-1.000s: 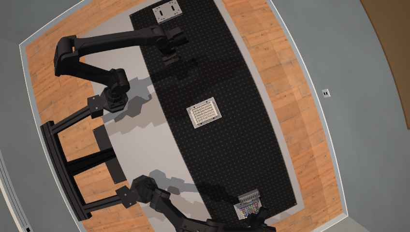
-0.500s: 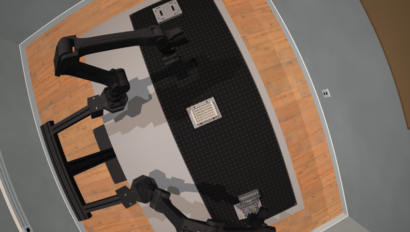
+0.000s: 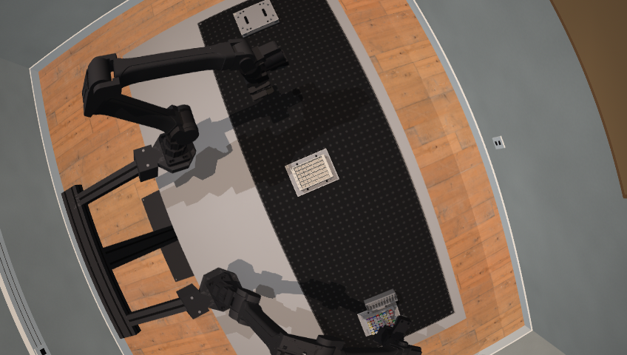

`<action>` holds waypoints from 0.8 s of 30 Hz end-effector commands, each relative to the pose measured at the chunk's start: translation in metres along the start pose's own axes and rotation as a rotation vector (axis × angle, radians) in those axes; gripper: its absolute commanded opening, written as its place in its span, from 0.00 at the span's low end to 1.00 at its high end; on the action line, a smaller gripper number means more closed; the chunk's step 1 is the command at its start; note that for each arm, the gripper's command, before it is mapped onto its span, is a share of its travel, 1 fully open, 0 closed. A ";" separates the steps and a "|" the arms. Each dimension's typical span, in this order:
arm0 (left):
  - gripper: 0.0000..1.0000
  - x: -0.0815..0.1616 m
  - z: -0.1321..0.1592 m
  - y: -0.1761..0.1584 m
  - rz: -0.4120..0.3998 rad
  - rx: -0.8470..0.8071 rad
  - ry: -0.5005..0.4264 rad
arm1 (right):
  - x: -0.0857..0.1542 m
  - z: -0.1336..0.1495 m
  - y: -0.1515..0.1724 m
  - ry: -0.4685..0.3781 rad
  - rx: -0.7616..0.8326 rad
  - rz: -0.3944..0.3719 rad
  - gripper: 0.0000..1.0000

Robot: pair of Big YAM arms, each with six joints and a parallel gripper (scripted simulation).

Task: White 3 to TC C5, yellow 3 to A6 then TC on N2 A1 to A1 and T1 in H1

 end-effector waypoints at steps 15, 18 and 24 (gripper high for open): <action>1.00 0.008 -0.010 0.002 0.003 -0.007 -0.028 | -0.015 -0.001 -0.003 -0.004 -0.004 -0.002 0.11; 1.00 0.008 -0.010 0.002 0.003 -0.007 -0.028 | -0.018 -0.001 0.000 -0.003 -0.004 -0.009 0.11; 1.00 0.008 -0.010 0.002 0.003 -0.007 -0.028 | -0.020 -0.001 -0.001 -0.004 -0.004 -0.005 0.11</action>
Point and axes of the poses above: on each arm, the point where the finger pads meet when closed, its own x axis back along the fingers, its own y axis across the jaws, z = x × y, the point moved 6 cm from there along x, back along the fingers, and after that the axes turned 1 degree about x, right-handed, at the moved point
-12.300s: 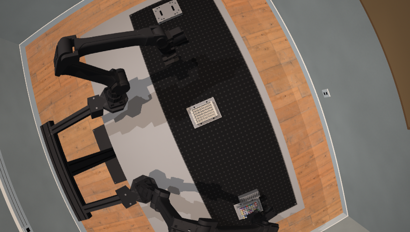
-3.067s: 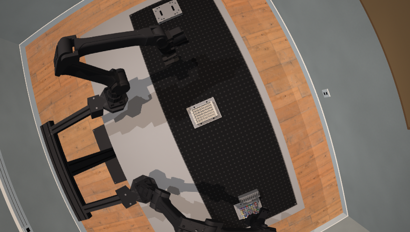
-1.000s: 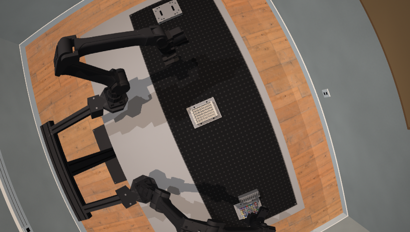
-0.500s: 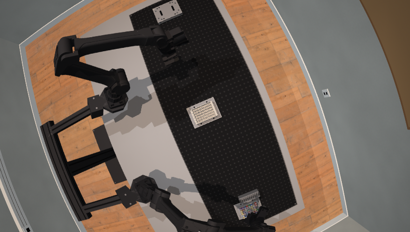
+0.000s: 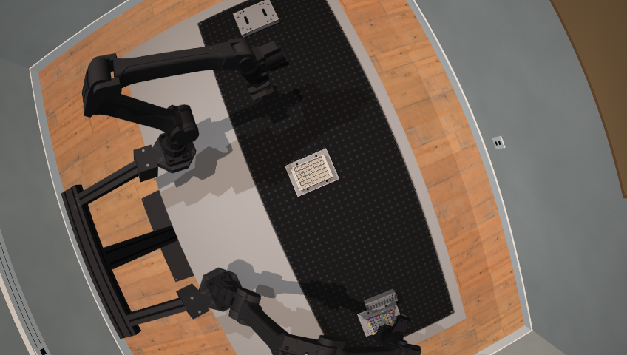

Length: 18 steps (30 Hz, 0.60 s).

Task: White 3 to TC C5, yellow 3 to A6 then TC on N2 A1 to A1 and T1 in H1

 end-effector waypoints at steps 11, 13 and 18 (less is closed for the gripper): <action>1.00 0.008 -0.010 0.002 0.003 -0.007 -0.028 | -0.014 -0.001 -0.001 -0.008 -0.004 -0.006 0.11; 1.00 0.008 -0.010 0.002 0.003 -0.007 -0.028 | -0.014 -0.002 0.000 -0.009 -0.004 -0.006 0.11; 1.00 0.008 -0.010 0.002 0.003 -0.007 -0.028 | -0.014 -0.001 0.000 -0.009 -0.004 -0.008 0.11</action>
Point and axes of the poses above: on each arm, the point where the finger pads meet when closed, its own x axis back along the fingers, its own y axis across the jaws, z = x × y, the point moved 6 cm from there along x, back along the fingers, and after that the axes turned 1 degree about x, right-handed, at the moved point
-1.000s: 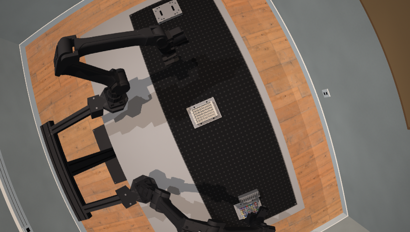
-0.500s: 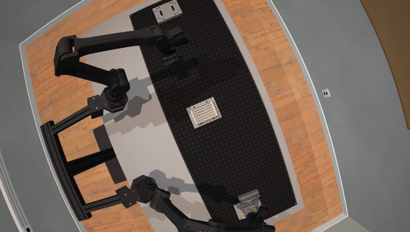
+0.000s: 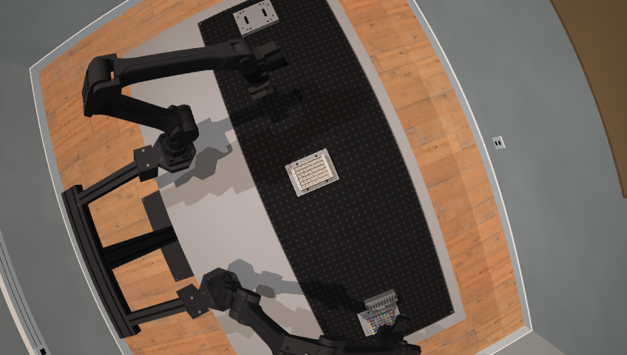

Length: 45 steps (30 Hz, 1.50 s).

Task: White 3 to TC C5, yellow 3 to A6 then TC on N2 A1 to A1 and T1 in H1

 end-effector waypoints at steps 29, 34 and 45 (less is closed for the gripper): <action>1.00 0.008 -0.010 0.002 0.003 -0.007 -0.028 | -0.013 -0.002 0.001 -0.009 -0.005 -0.013 0.09; 1.00 0.008 -0.010 0.002 0.003 -0.007 -0.028 | -0.013 -0.002 0.001 -0.009 -0.005 -0.013 0.09; 1.00 0.008 -0.010 0.002 0.003 -0.007 -0.028 | -0.013 -0.002 0.001 -0.009 -0.005 -0.013 0.09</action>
Point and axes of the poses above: on each arm, the point where the finger pads meet when closed, its own x axis back along the fingers, its own y axis across the jaws, z = x × y, the point moved 6 cm from there along x, back along the fingers, and after that the axes turned 1 degree about x, right-handed, at the moved point
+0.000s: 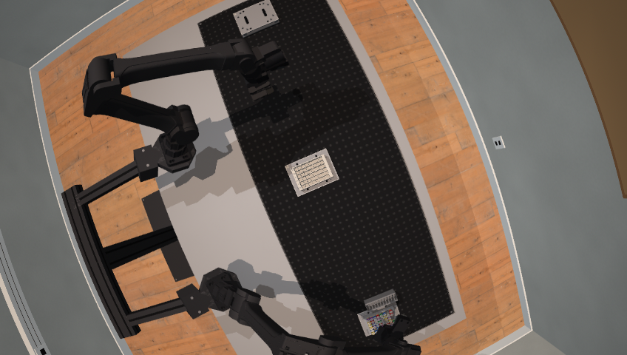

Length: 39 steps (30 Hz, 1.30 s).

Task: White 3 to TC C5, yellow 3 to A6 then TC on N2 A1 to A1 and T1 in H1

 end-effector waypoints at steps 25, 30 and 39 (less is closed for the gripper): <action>1.00 0.008 -0.010 0.002 0.003 -0.007 -0.028 | 0.050 -0.002 -0.005 0.008 0.005 0.014 0.09; 1.00 0.008 -0.010 0.002 0.003 -0.007 -0.028 | 0.063 -0.006 -0.015 0.001 0.016 0.046 0.09; 1.00 0.008 -0.010 0.002 0.003 -0.007 -0.028 | 0.076 -0.006 -0.017 0.005 0.017 0.052 0.09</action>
Point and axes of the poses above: on each arm, the point where the finger pads meet when closed, its own x axis back along the fingers, its own y axis across the jaws, z = x × y, the point moved 6 cm from there along x, back along the fingers, and after that the axes turned 1 degree about x, right-handed, at the moved point
